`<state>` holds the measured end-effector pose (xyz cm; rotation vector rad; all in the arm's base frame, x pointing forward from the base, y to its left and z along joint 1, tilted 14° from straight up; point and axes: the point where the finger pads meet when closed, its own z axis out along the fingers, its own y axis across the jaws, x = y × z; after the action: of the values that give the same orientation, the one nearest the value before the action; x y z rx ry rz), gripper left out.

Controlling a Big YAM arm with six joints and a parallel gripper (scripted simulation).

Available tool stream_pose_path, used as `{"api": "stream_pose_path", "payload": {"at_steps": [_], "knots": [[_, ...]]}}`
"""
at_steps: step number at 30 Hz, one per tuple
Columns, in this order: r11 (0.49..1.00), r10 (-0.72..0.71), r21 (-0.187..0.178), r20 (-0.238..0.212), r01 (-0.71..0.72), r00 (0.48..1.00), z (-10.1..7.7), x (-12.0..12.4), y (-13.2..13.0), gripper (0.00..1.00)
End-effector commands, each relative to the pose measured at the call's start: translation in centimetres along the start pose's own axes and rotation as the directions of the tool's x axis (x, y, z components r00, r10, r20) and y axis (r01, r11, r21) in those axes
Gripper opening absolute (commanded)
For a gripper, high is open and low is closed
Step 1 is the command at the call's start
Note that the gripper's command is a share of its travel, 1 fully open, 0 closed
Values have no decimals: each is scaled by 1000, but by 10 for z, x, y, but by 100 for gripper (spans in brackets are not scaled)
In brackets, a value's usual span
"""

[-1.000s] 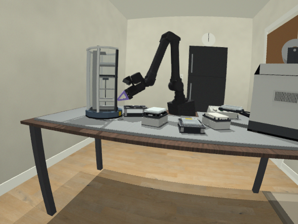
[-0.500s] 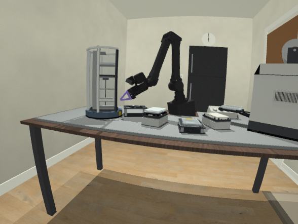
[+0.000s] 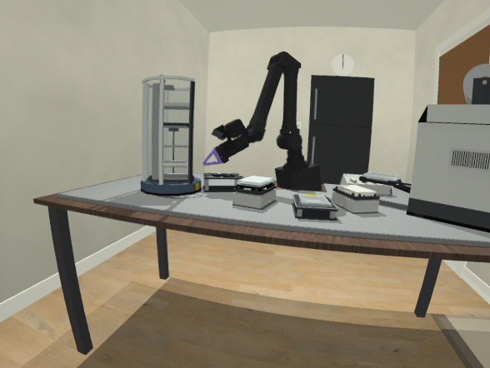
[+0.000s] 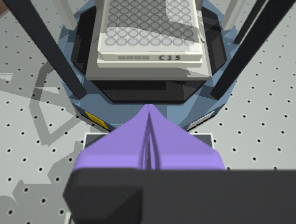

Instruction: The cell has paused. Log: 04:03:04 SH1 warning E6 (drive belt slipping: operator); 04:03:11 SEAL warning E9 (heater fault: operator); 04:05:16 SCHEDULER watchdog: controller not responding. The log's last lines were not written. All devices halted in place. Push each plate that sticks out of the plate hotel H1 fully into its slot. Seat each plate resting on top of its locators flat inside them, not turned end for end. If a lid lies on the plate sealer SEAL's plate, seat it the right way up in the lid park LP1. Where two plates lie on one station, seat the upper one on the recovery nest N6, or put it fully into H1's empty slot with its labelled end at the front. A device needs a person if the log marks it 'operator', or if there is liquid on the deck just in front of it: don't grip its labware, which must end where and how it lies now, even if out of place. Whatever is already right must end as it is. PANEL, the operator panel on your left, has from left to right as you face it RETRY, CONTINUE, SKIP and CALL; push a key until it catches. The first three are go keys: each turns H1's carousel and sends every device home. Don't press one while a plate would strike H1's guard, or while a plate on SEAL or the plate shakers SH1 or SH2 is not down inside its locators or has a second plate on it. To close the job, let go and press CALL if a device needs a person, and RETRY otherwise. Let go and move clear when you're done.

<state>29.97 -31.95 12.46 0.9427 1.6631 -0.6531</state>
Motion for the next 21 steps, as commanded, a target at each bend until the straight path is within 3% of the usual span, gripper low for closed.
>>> {"api": "stream_pose_path", "payload": {"at_steps": [1,21], "knots": [[1000,22,-13,39,-21,999,-5,-11,5,0],[1000,23,-12,38,-22,999,-29,4,4,0]]}}
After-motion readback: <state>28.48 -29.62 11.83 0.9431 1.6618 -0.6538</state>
